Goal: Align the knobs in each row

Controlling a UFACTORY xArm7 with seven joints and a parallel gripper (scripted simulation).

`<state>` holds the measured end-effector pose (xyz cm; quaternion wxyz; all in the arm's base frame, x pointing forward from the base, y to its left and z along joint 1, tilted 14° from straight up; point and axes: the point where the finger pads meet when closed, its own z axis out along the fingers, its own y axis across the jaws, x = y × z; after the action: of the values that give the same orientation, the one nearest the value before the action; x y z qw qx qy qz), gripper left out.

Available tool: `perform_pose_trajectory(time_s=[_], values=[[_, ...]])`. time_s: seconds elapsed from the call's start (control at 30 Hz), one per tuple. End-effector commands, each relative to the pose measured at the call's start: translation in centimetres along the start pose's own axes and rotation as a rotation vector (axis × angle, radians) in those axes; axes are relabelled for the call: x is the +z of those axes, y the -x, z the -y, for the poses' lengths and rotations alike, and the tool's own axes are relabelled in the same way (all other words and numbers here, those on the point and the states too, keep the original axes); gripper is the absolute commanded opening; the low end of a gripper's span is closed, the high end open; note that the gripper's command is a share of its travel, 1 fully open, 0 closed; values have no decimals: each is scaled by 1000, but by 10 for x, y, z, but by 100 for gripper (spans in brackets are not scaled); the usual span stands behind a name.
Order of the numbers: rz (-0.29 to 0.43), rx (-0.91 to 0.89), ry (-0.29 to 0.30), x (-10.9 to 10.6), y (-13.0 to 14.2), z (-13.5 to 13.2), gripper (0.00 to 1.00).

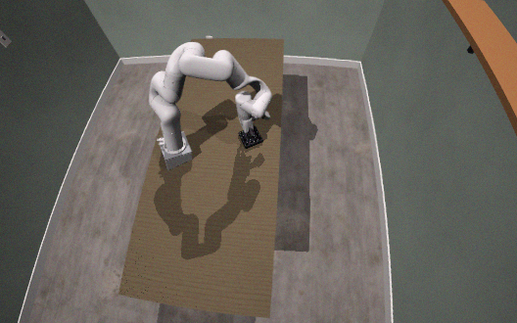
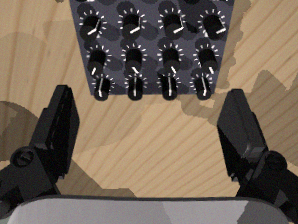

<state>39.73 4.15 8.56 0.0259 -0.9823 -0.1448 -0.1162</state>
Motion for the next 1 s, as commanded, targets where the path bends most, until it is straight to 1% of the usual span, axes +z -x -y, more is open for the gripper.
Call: perform_pose_trajectory(time_s=[0.0,0.43,0.97], values=[[-4,0,1,-1,7,-1,100],[-4,0,1,-1,29,-2,100],[-4,0,1,-1,32,-2,100]])
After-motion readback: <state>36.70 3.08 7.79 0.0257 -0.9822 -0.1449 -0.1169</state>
